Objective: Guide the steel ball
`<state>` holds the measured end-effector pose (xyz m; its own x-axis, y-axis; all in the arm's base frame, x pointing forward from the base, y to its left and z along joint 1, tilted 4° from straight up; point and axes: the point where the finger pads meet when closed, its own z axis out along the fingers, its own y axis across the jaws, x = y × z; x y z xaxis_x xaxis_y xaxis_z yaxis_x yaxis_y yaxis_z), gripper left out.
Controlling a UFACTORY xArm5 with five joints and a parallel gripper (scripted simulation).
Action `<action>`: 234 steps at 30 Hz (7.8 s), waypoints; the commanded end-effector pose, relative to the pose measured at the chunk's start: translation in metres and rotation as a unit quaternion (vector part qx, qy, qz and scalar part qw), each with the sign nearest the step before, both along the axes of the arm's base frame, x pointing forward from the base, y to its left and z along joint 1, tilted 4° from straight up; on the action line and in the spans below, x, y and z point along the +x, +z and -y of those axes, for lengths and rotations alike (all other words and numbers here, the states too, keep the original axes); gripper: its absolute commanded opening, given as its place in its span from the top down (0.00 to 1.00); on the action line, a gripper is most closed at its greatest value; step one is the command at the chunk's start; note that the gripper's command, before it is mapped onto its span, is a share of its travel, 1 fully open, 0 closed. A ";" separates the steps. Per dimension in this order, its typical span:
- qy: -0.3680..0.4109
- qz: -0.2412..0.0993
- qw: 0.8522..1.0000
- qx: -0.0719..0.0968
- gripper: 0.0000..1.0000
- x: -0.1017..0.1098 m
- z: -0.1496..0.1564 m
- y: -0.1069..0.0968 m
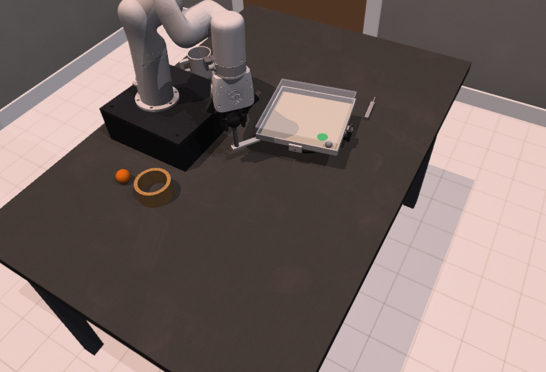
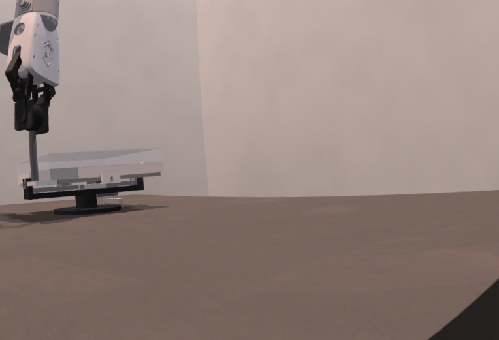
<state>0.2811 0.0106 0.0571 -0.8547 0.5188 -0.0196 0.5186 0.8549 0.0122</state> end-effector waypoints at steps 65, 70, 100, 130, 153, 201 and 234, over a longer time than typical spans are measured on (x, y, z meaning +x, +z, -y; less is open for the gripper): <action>0.003 0.004 1.000 0.000 1.00 0.002 0.000 0.001; 0.002 0.003 1.000 0.000 1.00 0.002 -0.001 0.002; -0.004 0.003 1.000 0.001 1.00 0.003 -0.001 0.003; 0.006 0.004 1.000 0.000 1.00 0.003 0.000 0.001; 0.001 0.003 1.000 0.000 1.00 0.002 -0.001 0.001; 0.004 0.004 1.000 0.000 0.38 0.003 0.000 0.001; 0.004 0.004 1.000 0.000 0.38 0.003 0.000 0.001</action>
<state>0.2828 0.0108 0.0575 -0.8584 0.5125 -0.0228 0.5123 0.8587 0.0148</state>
